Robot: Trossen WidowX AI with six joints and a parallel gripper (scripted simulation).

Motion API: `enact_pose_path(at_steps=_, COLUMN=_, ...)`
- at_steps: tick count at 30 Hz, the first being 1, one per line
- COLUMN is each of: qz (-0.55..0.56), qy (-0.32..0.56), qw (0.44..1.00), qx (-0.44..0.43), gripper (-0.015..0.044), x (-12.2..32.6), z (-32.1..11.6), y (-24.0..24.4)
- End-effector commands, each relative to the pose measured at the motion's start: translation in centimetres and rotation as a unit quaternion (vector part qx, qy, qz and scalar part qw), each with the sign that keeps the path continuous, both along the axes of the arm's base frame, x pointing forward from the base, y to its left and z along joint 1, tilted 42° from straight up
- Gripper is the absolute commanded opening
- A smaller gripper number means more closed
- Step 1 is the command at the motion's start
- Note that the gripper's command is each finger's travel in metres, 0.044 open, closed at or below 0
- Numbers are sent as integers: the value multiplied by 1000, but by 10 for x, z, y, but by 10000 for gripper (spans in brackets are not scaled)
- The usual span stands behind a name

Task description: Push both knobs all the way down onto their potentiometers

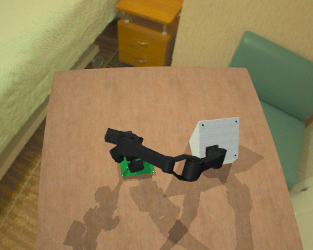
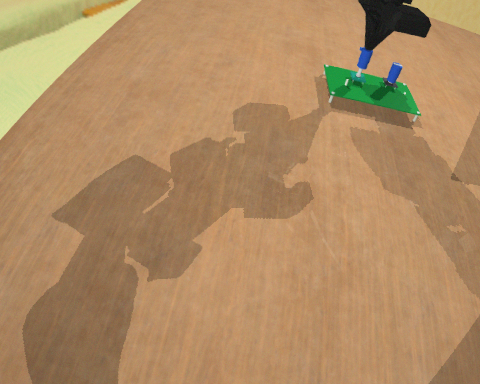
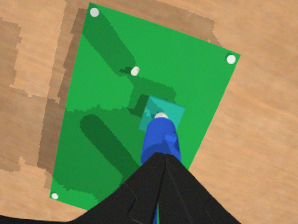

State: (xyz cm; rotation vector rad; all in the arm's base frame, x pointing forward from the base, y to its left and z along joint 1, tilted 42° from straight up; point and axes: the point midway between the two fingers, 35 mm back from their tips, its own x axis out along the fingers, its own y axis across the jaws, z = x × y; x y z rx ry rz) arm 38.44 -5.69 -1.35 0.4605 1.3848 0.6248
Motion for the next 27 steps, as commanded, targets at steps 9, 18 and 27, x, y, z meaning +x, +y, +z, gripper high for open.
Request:
enact_pose_path(at_steps=9, qz=-2, qy=1, qw=1000, qx=3, gripper=0, x=0, z=-1, y=2)
enact_pose_path(at_steps=18, qz=-2, qy=1, qw=1000, qx=3, gripper=0, x=0, z=-4, y=4)
enact_pose_path(at_steps=27, qz=-2, qy=1, qw=1000, qx=3, gripper=0, x=1, z=-7, y=7)
